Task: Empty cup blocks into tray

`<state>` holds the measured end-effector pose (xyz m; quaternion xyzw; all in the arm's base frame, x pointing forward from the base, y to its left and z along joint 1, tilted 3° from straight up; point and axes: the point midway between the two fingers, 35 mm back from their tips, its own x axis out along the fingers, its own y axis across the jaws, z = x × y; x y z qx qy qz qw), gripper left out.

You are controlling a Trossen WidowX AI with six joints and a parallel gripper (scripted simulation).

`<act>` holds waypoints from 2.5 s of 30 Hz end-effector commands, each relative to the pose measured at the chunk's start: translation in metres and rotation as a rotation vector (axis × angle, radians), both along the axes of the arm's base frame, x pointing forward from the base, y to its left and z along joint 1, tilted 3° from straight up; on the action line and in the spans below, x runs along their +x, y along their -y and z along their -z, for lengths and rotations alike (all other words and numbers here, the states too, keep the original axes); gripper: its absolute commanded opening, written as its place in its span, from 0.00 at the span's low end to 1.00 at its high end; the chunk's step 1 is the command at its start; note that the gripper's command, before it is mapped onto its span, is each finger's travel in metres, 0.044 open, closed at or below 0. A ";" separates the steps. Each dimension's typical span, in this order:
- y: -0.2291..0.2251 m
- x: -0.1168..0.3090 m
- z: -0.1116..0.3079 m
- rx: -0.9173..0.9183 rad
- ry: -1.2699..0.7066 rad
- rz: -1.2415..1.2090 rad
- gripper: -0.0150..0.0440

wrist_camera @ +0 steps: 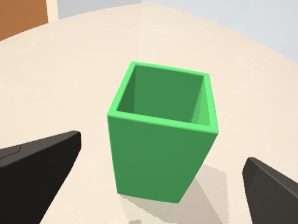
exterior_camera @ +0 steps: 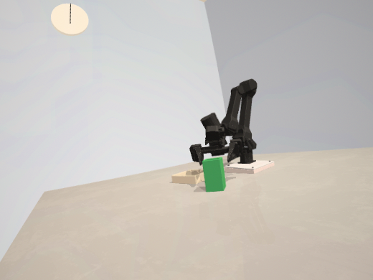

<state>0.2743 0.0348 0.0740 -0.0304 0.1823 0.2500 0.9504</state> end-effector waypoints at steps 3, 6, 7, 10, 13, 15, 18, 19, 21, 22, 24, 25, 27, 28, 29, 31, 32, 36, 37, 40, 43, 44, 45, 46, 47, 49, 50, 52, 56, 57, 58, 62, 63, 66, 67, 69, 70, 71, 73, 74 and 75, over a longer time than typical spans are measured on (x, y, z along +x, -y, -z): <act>-0.004 0.006 0.004 0.004 -0.008 0.004 1.00; -0.006 0.010 0.006 0.004 -0.008 0.004 1.00; -0.007 0.011 0.007 0.004 -0.008 0.004 1.00; -0.010 0.015 0.009 0.004 -0.008 0.004 1.00; -0.012 0.018 0.011 0.005 -0.008 0.004 1.00; -0.014 0.020 0.013 0.005 -0.007 0.004 1.00; -0.016 0.023 0.015 0.005 -0.007 0.004 1.00; -0.017 0.024 0.016 0.005 -0.007 0.004 1.00; -0.018 0.027 0.017 0.005 -0.007 0.004 1.00; -0.019 0.028 0.018 0.005 -0.007 0.004 1.00; -0.020 0.030 0.019 0.005 -0.007 0.004 1.00; -0.021 0.031 0.020 0.005 -0.007 0.004 1.00; -0.022 0.033 0.021 0.006 -0.007 0.004 1.00; -0.023 0.035 0.022 0.006 -0.007 0.004 1.00; -0.024 0.036 0.022 0.006 -0.006 0.004 1.00; -0.025 0.038 0.023 0.006 -0.006 0.004 1.00; -0.026 0.039 0.024 0.006 -0.006 0.004 1.00; -0.029 0.045 0.026 0.006 -0.006 0.004 1.00; -0.029 0.046 0.026 0.006 -0.006 0.004 1.00; -0.031 0.050 0.028 0.006 -0.006 0.004 1.00; -0.033 0.054 0.029 0.006 -0.005 0.004 1.00; -0.033 0.055 0.029 0.007 -0.005 0.004 1.00; -0.033 0.055 0.029 0.007 -0.005 0.004 1.00; -0.033 0.055 0.029 0.007 -0.005 0.004 0.96; -0.033 0.055 0.029 0.007 -0.005 0.004 0.91; -0.033 0.055 0.029 0.007 -0.005 0.004 0.84; -0.033 0.055 0.029 0.007 -0.005 0.004 0.84; -0.033 0.055 0.029 0.007 -0.005 0.004 0.84; -0.033 0.055 0.029 0.007 -0.005 0.004 0.79; -0.033 0.055 0.029 0.007 -0.005 0.004 0.75; -0.033 0.055 0.029 0.007 -0.005 0.004 0.74; -0.033 0.055 0.029 0.007 -0.005 0.004 0.69; -0.033 0.055 0.029 0.007 -0.005 0.004 0.68; -0.033 0.055 0.029 0.007 -0.005 0.004 0.65; -0.033 0.055 0.029 0.007 -0.005 0.004 0.64; -0.033 0.055 0.029 0.007 -0.005 0.004 0.61; -0.033 0.055 0.029 0.007 -0.005 0.004 0.60; -0.033 0.055 0.029 0.007 -0.005 0.004 0.56; -0.033 0.055 0.026 0.007 -0.005 0.004 0.47; -0.033 0.055 0.025 0.007 -0.005 0.004 0.42; -0.033 0.055 0.023 0.007 -0.005 0.004 0.38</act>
